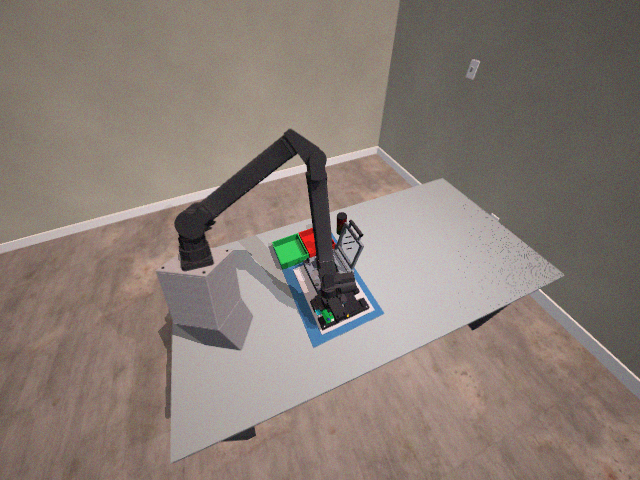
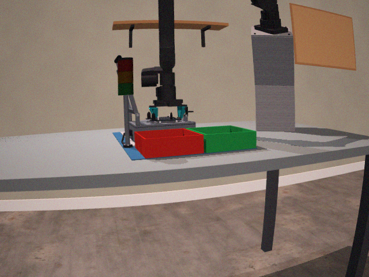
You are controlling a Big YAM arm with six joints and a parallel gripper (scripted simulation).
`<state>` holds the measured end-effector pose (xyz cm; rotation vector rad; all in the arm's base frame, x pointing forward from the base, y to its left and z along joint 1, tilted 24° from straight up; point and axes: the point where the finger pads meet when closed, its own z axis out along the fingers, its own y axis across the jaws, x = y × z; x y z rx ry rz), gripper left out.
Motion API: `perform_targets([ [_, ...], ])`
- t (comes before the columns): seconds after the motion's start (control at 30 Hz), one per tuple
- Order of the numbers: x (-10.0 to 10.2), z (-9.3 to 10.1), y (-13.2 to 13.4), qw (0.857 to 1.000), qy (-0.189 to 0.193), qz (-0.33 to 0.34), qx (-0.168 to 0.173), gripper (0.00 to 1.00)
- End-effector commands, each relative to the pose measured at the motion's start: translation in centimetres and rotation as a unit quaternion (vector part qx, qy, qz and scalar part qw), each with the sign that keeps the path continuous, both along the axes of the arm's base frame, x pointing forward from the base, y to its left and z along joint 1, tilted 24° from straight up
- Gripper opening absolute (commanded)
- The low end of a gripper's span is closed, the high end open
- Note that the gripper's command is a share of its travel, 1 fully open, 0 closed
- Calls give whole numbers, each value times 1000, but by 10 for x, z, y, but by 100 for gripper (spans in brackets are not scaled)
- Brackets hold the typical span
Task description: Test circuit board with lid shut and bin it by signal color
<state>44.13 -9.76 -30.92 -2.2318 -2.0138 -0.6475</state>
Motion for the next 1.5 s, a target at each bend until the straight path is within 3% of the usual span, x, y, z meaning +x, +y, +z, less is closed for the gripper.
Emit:
perform_targets([
  [0.0,1,-10,5,1000,1,0,-2,92],
  [1.47,-2,-13,4,1000,2,-1,-2,92],
])
